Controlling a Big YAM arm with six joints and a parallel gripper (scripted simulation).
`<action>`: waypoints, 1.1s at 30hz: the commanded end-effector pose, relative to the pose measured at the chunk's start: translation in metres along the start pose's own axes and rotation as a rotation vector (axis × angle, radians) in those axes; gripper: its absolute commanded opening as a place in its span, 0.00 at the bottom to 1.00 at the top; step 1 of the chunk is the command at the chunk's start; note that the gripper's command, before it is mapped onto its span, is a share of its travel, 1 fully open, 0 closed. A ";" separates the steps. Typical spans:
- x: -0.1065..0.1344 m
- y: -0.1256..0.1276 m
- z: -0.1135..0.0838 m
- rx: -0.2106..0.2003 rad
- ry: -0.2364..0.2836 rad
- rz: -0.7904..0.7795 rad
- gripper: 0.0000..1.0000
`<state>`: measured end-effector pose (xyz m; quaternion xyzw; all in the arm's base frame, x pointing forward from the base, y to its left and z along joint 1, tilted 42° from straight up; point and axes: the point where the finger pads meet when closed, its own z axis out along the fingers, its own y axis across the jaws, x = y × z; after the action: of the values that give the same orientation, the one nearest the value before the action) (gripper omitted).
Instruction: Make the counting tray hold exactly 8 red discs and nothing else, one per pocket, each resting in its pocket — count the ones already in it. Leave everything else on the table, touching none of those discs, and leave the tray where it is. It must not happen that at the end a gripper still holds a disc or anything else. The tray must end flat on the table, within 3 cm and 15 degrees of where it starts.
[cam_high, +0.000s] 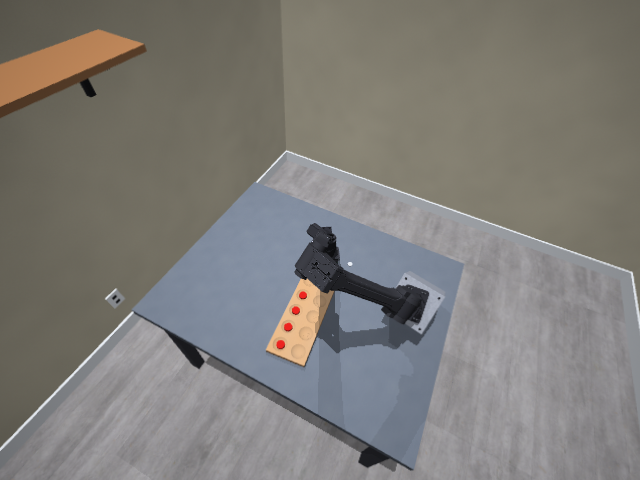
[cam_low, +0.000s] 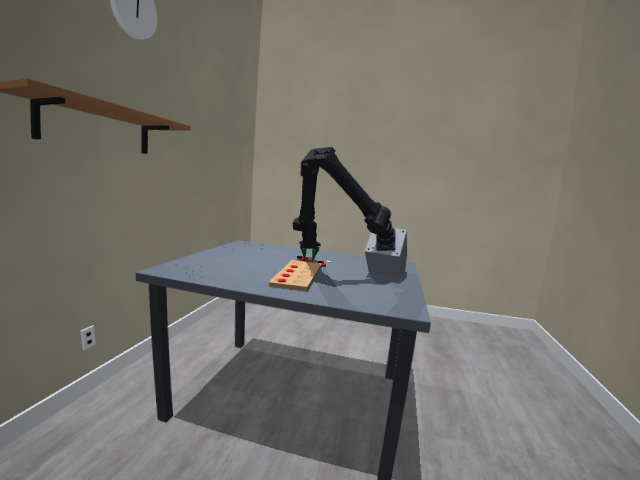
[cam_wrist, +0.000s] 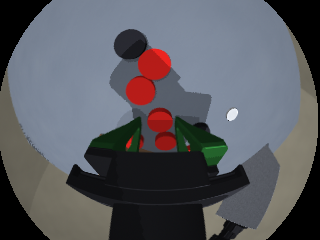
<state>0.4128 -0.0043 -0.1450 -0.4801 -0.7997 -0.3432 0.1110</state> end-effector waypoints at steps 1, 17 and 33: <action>0.002 -0.001 0.008 0.005 0.006 -0.002 0.46; 0.002 -0.002 0.011 0.005 0.007 -0.002 0.46; 0.002 -0.002 0.011 0.005 0.006 -0.003 0.00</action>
<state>0.4132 -0.0021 -0.1475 -0.4801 -0.7996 -0.3431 0.1114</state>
